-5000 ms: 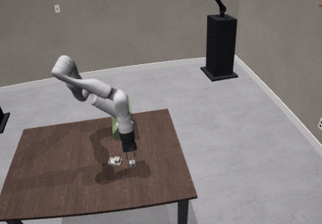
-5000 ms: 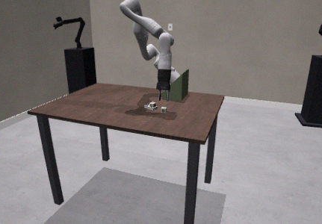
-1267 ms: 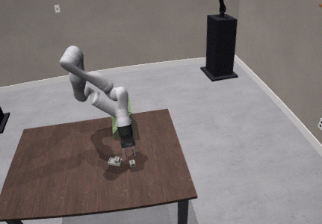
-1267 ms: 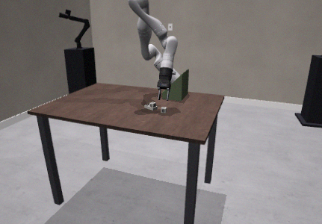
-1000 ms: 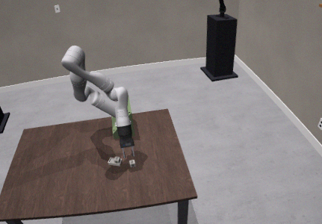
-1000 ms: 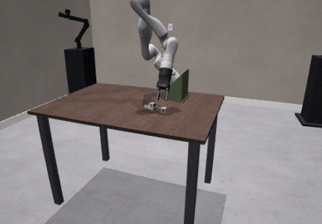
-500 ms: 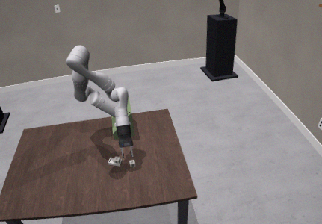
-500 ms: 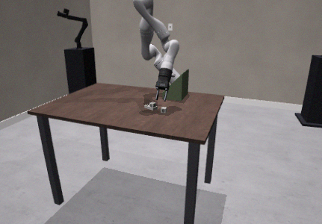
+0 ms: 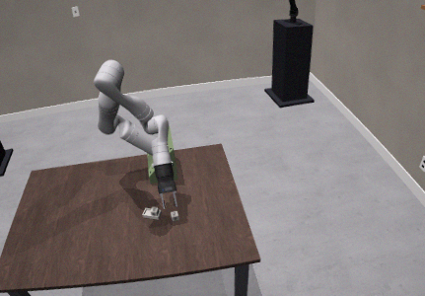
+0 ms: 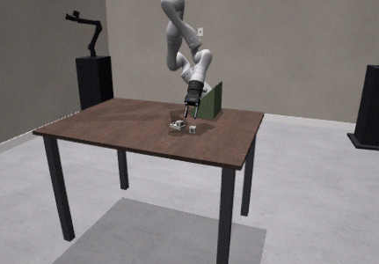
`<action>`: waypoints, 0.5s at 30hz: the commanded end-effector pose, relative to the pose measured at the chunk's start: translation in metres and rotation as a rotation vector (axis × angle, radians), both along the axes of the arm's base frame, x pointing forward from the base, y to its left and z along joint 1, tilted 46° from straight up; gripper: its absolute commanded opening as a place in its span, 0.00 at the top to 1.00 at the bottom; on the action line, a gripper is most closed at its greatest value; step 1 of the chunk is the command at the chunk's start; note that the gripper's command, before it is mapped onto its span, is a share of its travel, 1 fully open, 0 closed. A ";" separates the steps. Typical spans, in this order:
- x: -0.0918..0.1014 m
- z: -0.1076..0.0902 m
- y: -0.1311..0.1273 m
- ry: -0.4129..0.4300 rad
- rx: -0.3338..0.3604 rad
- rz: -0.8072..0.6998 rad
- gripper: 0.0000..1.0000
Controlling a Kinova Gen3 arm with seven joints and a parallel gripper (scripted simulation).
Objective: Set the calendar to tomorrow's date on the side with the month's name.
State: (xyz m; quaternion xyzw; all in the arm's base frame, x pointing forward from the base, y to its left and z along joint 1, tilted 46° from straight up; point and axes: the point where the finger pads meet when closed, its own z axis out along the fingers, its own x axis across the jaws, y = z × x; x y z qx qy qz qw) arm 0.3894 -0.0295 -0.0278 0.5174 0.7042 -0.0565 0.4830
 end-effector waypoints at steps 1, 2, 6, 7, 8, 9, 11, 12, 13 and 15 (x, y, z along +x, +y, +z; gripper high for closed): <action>-0.003 -0.002 0.000 0.003 -0.003 0.014 0.13; -0.003 -0.003 0.001 0.000 0.000 0.018 0.13; -0.003 -0.004 0.002 -0.004 0.006 0.026 0.13; -0.003 -0.004 0.003 -0.005 0.009 0.030 0.13; -0.003 -0.005 0.004 -0.007 0.012 0.034 0.13; -0.003 -0.005 0.004 -0.009 0.015 0.037 0.13; -0.003 -0.006 0.006 -0.011 0.020 0.043 0.13; -0.003 -0.006 0.006 -0.012 0.022 0.045 0.13; -0.003 -0.006 0.007 -0.013 0.024 0.048 0.13; -0.003 -0.007 0.008 -0.014 0.027 0.051 0.13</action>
